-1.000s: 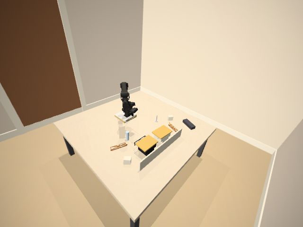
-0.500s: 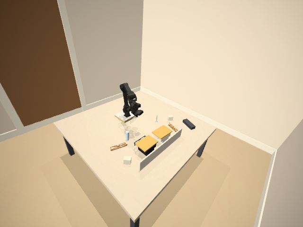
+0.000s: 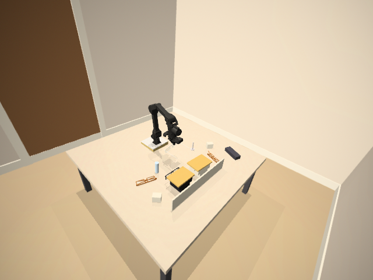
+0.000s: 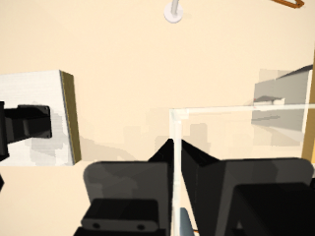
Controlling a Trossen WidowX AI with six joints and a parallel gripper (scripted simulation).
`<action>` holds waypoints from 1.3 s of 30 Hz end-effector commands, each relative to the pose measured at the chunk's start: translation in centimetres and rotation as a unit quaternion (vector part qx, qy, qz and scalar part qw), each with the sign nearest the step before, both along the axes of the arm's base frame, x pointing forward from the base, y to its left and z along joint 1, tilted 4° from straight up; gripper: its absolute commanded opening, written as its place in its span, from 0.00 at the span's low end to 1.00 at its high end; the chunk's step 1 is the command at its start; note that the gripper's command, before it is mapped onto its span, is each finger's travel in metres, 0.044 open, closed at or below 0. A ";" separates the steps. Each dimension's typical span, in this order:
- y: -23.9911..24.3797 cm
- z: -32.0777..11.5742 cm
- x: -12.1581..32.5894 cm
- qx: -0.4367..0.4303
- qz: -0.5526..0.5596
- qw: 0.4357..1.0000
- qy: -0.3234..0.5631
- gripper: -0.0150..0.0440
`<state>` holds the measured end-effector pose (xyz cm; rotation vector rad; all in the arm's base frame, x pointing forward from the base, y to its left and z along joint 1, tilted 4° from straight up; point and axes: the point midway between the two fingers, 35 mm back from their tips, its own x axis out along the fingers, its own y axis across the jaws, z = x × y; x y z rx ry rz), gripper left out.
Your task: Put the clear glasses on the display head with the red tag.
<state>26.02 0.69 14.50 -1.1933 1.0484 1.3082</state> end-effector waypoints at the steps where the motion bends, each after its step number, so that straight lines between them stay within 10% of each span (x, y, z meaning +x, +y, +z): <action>1: 1.2 -0.4 0.5 -0.013 -0.005 1.000 0.007 0.25; 39: 9.0 -5.0 0.9 -0.089 -0.035 0.995 -0.001 0.25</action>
